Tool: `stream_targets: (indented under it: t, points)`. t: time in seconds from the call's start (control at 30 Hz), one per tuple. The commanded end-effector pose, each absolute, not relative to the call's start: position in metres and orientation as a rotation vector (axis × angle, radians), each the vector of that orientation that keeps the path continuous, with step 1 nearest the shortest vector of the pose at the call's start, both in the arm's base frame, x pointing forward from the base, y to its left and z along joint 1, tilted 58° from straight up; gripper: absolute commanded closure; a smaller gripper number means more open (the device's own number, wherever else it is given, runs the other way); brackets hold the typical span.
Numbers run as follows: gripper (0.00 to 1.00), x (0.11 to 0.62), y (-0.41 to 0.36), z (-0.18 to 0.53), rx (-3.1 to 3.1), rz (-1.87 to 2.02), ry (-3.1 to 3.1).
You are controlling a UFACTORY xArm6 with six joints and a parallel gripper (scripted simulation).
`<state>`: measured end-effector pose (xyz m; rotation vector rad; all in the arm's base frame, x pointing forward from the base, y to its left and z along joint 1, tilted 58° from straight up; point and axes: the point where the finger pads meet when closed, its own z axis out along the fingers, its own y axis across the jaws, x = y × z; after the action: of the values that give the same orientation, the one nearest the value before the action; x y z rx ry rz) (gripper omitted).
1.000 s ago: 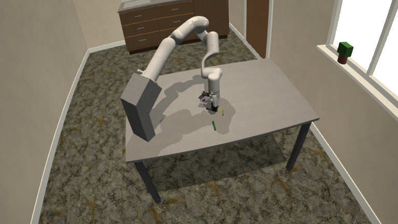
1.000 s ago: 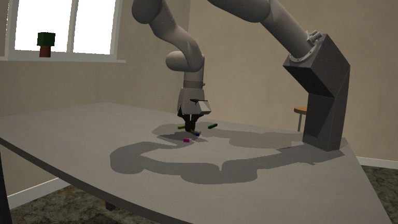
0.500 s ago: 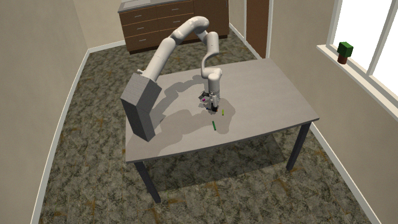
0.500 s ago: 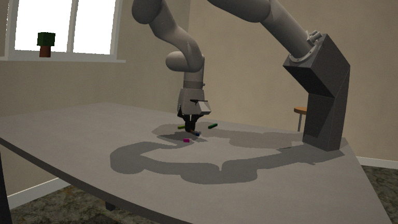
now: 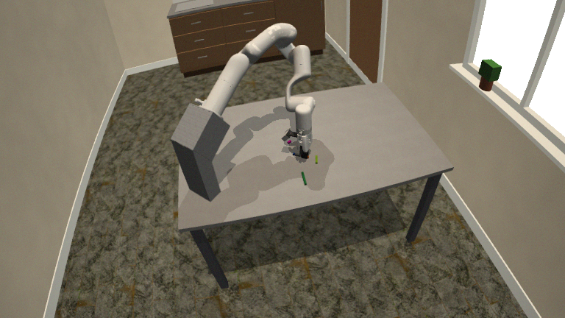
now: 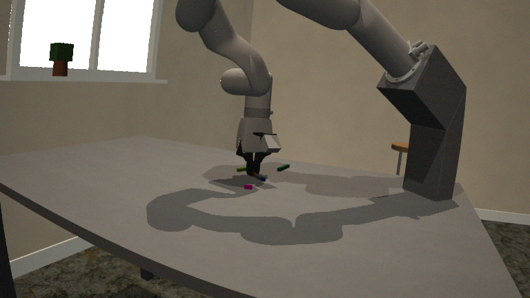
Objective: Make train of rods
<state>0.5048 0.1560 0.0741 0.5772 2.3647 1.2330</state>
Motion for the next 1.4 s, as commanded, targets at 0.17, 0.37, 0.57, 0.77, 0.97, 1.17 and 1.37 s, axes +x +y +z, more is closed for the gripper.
stream_targets:
  t: [0.17, 0.37, 0.57, 0.77, 0.97, 1.17, 1.37]
  points:
    - [0.96, 0.505, 0.155, 0.075, 0.578, 1.232, 2.364]
    - [0.88, 0.505, 0.155, 0.075, 0.578, 1.232, 2.364]
    - [0.80, 0.505, 0.155, 0.075, 0.578, 1.232, 2.364]
    - [0.76, 0.505, 0.155, 0.075, 0.578, 1.232, 2.364]
    - [0.76, 0.505, 0.155, 0.075, 0.578, 1.232, 2.364]
    - [0.76, 0.503, 0.153, 0.076, 0.578, 1.232, 2.364]
    - [0.76, 0.492, 0.140, 0.087, 0.578, 1.232, 2.364]
